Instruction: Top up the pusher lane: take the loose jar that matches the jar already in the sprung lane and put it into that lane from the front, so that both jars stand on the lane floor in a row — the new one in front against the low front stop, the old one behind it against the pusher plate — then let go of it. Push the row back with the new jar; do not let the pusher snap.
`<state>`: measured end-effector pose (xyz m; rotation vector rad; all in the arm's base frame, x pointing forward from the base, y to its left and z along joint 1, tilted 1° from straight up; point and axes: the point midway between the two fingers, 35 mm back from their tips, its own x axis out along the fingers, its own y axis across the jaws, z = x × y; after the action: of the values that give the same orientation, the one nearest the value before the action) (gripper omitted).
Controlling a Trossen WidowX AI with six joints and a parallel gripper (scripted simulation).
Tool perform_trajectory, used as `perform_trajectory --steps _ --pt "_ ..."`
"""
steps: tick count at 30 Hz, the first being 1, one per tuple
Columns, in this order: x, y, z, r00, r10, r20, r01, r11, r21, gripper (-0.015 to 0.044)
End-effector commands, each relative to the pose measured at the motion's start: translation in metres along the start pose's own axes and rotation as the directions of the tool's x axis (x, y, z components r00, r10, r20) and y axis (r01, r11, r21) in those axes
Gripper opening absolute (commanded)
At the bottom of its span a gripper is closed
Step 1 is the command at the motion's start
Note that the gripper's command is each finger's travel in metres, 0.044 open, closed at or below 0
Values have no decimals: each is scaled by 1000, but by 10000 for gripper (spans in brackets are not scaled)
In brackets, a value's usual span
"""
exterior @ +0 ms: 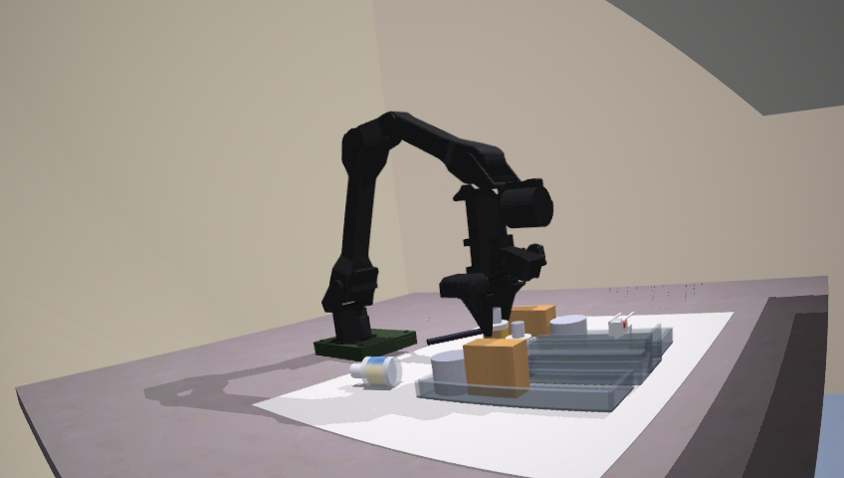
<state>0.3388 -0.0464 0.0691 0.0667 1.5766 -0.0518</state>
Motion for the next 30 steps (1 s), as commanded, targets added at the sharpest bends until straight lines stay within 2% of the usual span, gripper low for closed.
perform_trajectory --steps 1,30 --pt "-2 0 8 1000 1 30 -1 1000 1 0" --pt "1 0 10 1000 1 31 -1 1000 1 0"
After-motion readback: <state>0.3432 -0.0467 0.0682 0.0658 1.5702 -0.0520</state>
